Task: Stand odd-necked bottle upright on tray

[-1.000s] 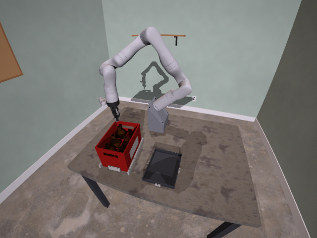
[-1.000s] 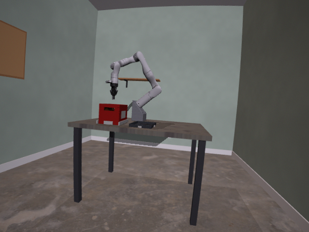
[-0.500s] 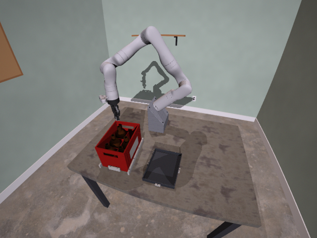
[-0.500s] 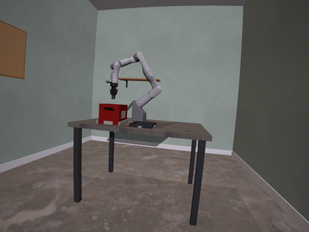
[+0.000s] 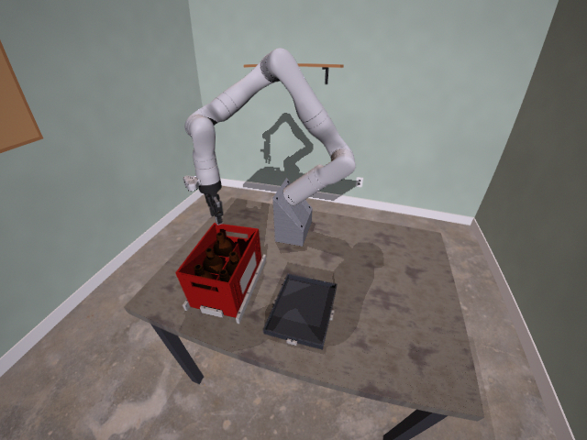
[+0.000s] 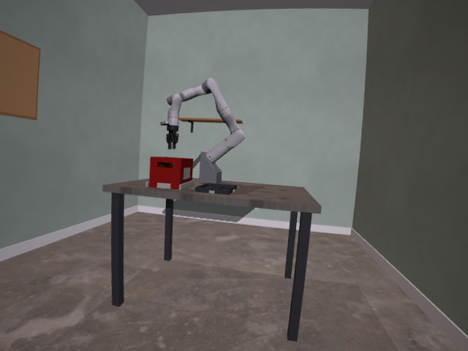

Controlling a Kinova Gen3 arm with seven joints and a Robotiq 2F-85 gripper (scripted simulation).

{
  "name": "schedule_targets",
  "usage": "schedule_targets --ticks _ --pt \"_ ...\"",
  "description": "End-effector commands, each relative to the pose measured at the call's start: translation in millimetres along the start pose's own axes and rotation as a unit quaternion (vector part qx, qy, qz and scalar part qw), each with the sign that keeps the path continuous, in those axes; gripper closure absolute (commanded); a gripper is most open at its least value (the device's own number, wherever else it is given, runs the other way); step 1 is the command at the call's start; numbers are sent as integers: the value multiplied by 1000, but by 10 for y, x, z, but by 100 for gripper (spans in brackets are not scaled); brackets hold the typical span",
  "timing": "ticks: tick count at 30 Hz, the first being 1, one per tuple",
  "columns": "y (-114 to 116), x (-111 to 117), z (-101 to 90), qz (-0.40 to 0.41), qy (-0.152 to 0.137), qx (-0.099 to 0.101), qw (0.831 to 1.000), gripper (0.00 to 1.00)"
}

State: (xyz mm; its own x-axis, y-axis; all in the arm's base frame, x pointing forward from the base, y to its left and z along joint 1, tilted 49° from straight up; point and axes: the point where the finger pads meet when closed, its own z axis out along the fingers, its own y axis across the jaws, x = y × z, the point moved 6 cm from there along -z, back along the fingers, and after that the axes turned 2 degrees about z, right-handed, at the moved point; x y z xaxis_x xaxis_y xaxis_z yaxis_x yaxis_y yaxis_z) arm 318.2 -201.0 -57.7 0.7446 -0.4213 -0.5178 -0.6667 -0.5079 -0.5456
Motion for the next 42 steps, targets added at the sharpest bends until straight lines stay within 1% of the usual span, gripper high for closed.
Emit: schedule_targets --ticks 1,15,26,42 --pt "1 3 -9 0 1 0 1000 36" --pt "1 3 -5 0 1 0 1000 36" --pt "1 4 36 0 1 0 1000 36" --pt "1 6 209 0 1 0 1000 36"
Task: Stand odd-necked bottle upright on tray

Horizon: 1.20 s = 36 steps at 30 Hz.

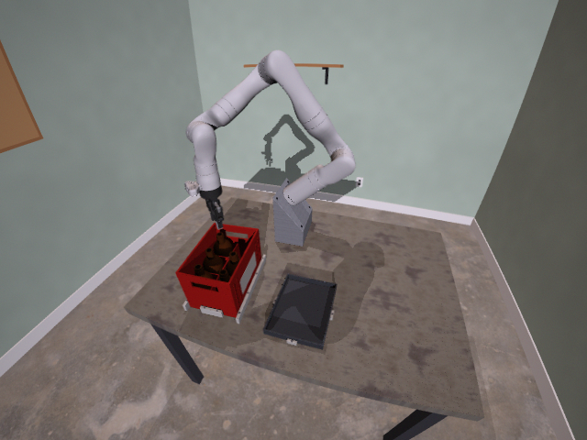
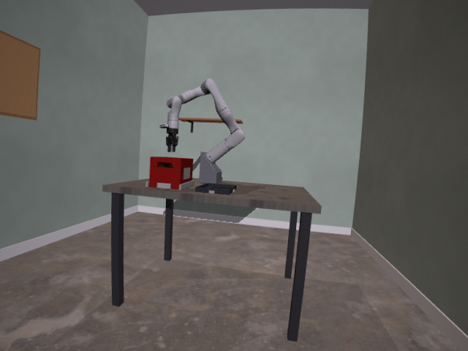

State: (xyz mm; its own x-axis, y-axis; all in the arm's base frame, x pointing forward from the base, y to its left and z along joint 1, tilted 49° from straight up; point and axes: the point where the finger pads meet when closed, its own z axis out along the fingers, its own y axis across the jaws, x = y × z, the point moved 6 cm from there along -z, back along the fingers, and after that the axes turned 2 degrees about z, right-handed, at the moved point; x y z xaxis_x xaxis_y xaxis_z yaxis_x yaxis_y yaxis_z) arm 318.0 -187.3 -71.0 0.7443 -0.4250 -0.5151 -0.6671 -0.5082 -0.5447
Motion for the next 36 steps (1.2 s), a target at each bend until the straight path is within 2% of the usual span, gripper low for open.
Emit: schedule_targets --ticks 1,16,36 --pt "-3 -4 18 0 -1 0 1000 36" --pt "-3 -3 193 0 -1 0 1000 36" --pt "-3 -2 240 0 -1 0 1000 36"
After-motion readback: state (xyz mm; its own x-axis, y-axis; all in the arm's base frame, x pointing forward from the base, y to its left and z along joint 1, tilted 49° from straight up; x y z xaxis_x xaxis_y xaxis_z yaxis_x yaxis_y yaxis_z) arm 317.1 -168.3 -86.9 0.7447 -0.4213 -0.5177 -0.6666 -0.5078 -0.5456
